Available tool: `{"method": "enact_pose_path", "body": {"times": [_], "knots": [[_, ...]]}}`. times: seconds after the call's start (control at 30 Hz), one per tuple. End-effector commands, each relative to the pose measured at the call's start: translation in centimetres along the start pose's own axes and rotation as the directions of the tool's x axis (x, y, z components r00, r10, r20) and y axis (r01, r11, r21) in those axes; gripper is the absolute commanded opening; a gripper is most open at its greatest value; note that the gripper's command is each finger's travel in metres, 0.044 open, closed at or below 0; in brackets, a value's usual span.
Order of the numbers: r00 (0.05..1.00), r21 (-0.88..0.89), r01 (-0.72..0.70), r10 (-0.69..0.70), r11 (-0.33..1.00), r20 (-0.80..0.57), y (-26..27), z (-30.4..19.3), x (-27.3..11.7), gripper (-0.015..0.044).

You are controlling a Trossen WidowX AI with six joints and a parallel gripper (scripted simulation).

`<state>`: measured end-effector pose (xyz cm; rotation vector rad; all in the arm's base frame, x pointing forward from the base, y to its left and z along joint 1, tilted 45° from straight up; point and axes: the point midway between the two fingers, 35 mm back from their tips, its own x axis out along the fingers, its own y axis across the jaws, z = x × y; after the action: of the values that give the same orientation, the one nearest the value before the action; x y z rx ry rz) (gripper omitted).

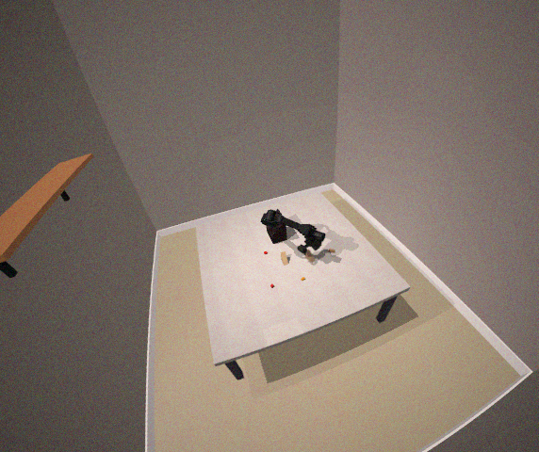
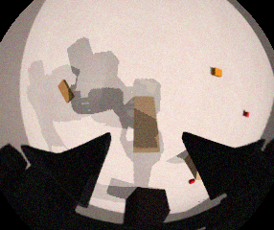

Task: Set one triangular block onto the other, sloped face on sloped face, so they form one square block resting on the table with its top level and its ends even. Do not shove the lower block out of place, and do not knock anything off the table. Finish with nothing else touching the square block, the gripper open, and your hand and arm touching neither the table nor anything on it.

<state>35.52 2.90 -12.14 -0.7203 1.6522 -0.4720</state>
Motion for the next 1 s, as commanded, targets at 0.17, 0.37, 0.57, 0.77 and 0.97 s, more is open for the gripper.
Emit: {"method": "enact_pose_path", "body": {"times": [0.17,0.37,0.57,0.77,0.97], "knots": [[1.000,-0.005,0.005,-0.005,1.000,-0.002,0.0,-0.1,1.6,0.0440],[1.000,-0.004,0.005,-0.005,1.000,-0.003,0.0,-0.1,2.6,0.0440],[1.000,-0.003,0.006,-0.006,1.000,-0.003,-0.1,-0.2,3.6,0.0440],[1.000,-0.003,0.007,-0.007,1.000,-0.003,-0.1,-0.2,4.5,0.0440],[1.000,-0.004,0.008,-0.008,1.000,-0.003,-0.1,-0.3,5.5,0.0440]]}}
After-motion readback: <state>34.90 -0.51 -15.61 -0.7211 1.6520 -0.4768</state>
